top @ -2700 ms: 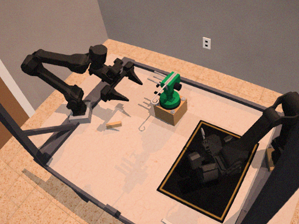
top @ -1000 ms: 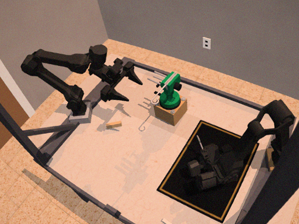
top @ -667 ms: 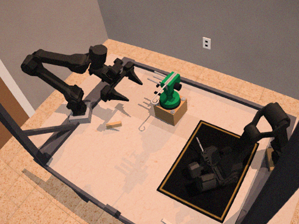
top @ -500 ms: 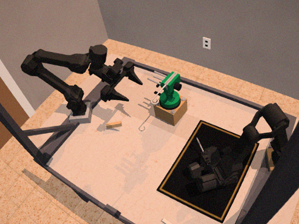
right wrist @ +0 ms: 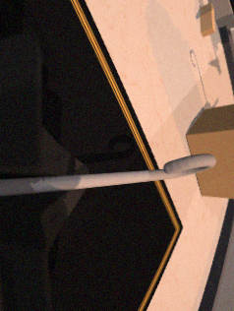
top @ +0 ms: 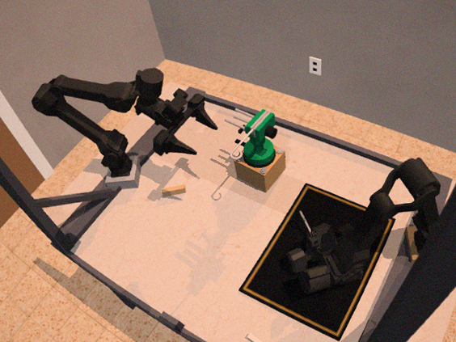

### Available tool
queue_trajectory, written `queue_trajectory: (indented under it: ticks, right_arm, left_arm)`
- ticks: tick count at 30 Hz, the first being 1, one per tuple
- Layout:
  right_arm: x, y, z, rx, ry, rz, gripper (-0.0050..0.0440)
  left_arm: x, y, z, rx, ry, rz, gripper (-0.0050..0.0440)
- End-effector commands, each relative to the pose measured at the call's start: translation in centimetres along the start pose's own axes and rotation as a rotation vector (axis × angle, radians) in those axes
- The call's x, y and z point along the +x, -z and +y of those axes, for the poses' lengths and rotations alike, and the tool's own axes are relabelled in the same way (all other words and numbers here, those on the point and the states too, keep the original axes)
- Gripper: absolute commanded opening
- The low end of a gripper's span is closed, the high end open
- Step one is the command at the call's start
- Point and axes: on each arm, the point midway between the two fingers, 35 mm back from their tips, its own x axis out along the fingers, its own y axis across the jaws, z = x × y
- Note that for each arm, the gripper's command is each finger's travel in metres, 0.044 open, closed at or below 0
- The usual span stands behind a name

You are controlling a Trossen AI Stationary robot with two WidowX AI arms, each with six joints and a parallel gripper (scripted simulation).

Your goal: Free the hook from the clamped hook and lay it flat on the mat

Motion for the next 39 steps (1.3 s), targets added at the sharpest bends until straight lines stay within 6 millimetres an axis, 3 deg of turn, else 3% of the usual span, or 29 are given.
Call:
queue_trajectory:
  ticks: [1,25,31,33,39]
  right_arm:
    - [-0.19,-0.49,0.38,0.020,-0.009,-0.002,0.0013]
    - [-0.19,-0.49,0.38,0.020,-0.009,-0.002,0.0050]
    - [-0.19,-0.49,0.38,0.020,-0.009,-0.002,0.0194]
    - [-0.19,-0.49,0.38,0.020,-0.009,-0.002,0.0194]
    - [-0.19,-0.49,0.38,0.020,-0.009,-0.002,0.0338]
  left_arm:
    - [-0.22,-0.61,-0.05,0.003,0.001,-0.017,0.0440]
    - [-0.22,-0.61,-0.05,0.003,0.001,-0.017,0.0440]
    - [-0.22,-0.61,-0.05,0.003,0.001,-0.017,0.0440]
    - [-0.22,-0.61,-0.05,0.003,0.001,-0.017,0.0440]
    - [-0.22,-0.61,-0.05,0.003,0.001,-0.017,0.0440]
